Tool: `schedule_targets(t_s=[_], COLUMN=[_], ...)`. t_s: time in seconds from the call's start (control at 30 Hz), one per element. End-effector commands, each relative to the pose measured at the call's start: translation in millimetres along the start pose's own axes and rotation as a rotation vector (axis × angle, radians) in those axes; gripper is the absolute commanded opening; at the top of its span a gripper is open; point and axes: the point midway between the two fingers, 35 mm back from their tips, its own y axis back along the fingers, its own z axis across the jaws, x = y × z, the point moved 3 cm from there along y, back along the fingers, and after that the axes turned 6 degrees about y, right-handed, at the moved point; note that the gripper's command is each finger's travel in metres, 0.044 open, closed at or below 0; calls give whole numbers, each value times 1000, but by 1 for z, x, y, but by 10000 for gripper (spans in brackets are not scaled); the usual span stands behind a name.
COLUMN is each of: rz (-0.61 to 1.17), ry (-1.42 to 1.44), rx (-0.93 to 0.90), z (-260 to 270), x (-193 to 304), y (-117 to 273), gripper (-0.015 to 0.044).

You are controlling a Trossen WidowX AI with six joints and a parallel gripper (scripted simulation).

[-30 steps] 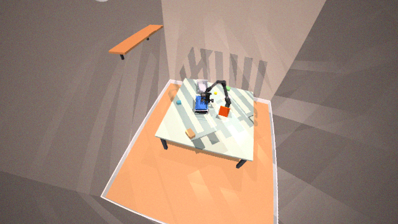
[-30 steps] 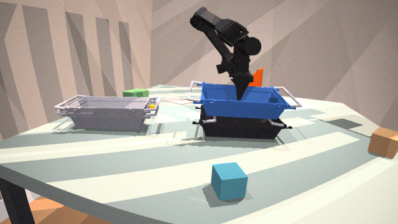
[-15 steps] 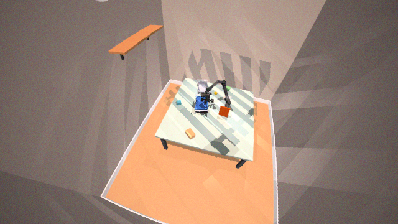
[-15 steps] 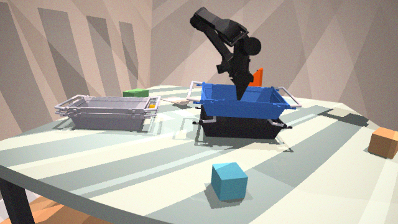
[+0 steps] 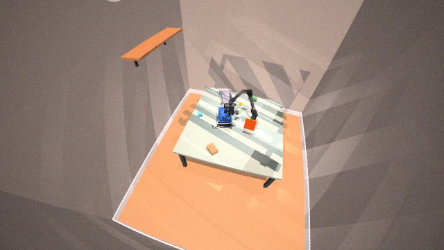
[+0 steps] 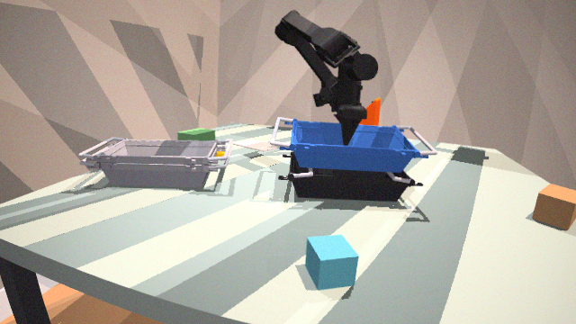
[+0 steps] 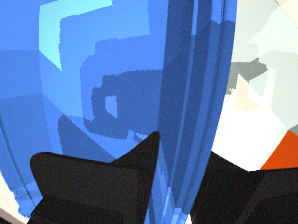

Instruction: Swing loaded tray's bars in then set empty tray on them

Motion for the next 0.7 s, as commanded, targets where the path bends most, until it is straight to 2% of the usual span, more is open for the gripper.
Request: schedule_targets(t_s=[0.0, 0.67], rz=[1, 1], ry=[4, 5], rx=[17, 28], z=[-4, -7], x=[-1, -2], y=[-8, -14], gripper=[0, 0])
